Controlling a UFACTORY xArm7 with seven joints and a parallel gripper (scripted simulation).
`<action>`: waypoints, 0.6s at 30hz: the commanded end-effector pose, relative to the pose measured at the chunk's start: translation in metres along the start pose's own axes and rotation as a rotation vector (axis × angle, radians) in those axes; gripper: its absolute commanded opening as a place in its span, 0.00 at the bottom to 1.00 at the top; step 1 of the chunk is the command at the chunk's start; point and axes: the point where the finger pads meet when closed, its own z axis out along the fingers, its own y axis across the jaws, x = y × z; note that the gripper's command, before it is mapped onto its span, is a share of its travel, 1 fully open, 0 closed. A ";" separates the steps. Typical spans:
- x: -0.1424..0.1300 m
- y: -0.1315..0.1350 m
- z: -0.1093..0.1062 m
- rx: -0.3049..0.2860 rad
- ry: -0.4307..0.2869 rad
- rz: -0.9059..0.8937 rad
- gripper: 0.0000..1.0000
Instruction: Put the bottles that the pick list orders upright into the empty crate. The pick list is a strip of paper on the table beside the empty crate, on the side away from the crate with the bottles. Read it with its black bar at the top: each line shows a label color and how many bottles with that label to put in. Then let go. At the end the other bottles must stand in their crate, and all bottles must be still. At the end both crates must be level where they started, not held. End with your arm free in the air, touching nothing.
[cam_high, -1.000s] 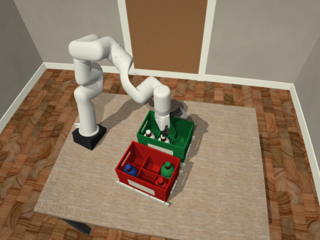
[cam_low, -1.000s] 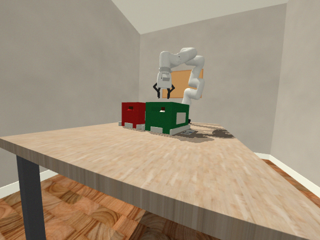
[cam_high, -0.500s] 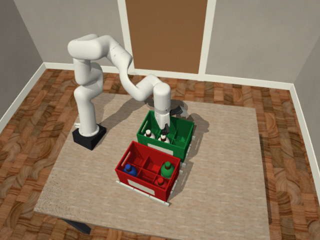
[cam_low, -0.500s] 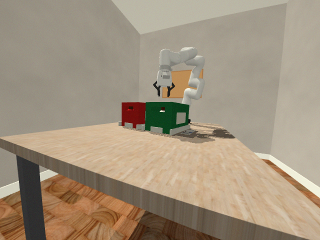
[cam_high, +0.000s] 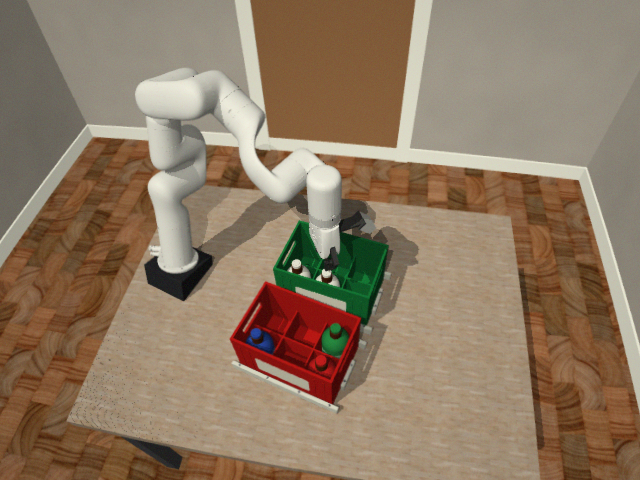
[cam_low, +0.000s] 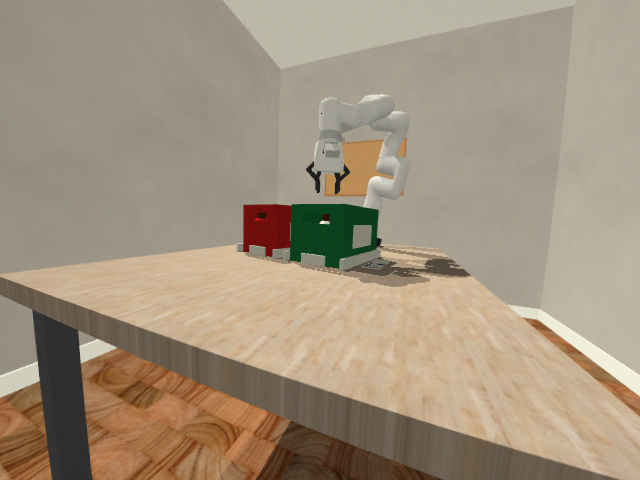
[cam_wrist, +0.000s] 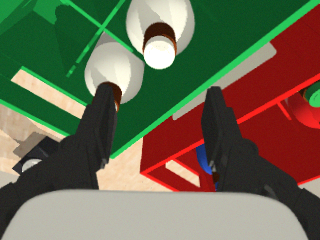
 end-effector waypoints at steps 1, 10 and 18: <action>0.001 0.001 -0.002 -0.004 0.003 0.000 0.65; 0.001 0.001 -0.002 -0.004 0.003 0.000 0.65; -0.007 0.003 -0.002 -0.004 0.003 0.000 0.65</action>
